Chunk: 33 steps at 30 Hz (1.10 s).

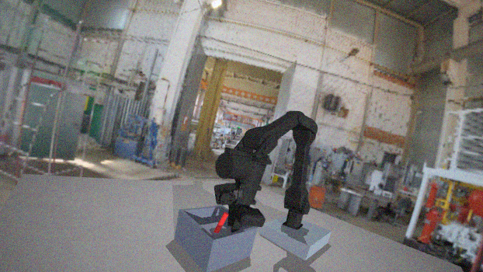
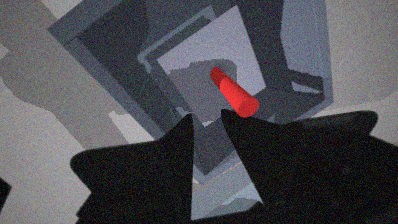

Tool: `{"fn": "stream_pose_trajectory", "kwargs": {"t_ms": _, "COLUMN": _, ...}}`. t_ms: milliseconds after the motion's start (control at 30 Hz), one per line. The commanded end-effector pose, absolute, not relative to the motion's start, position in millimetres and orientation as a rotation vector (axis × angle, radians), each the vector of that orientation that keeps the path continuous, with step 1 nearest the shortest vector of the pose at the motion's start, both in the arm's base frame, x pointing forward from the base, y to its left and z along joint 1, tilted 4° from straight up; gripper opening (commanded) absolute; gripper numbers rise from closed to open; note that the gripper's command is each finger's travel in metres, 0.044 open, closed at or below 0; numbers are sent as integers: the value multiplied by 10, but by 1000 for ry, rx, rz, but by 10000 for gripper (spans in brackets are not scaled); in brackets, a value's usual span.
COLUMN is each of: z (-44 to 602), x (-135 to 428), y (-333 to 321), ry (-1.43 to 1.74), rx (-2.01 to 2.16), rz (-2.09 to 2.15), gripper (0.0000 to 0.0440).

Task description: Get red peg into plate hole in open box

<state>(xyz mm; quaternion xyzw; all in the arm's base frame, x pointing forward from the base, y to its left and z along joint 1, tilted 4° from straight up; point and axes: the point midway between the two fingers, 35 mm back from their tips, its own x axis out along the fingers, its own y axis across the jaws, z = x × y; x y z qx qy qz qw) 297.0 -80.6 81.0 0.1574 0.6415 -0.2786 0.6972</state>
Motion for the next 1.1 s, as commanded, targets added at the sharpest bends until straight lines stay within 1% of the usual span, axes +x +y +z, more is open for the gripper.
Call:
{"fn": "stream_pose_trajectory", "kwargs": {"t_ms": 0, "z": 829, "x": 3007, "y": -828, "ry": 1426, "rx": 347, "rz": -619, "gripper": 143}}
{"fn": "stream_pose_trajectory", "kwargs": {"t_ms": 233, "z": 851, "x": 3059, "y": -877, "ry": 1423, "rx": 335, "rz": -622, "gripper": 143}}
{"fn": "stream_pose_trajectory", "kwargs": {"t_ms": 700, "z": 971, "x": 3392, "y": -1005, "ry": 1410, "rx": 309, "rz": -605, "gripper": 101}}
{"fn": "stream_pose_trajectory", "kwargs": {"t_ms": 1067, "z": 926, "x": 3572, "y": -1131, "ry": 1449, "rx": 308, "rz": -608, "gripper": 81}}
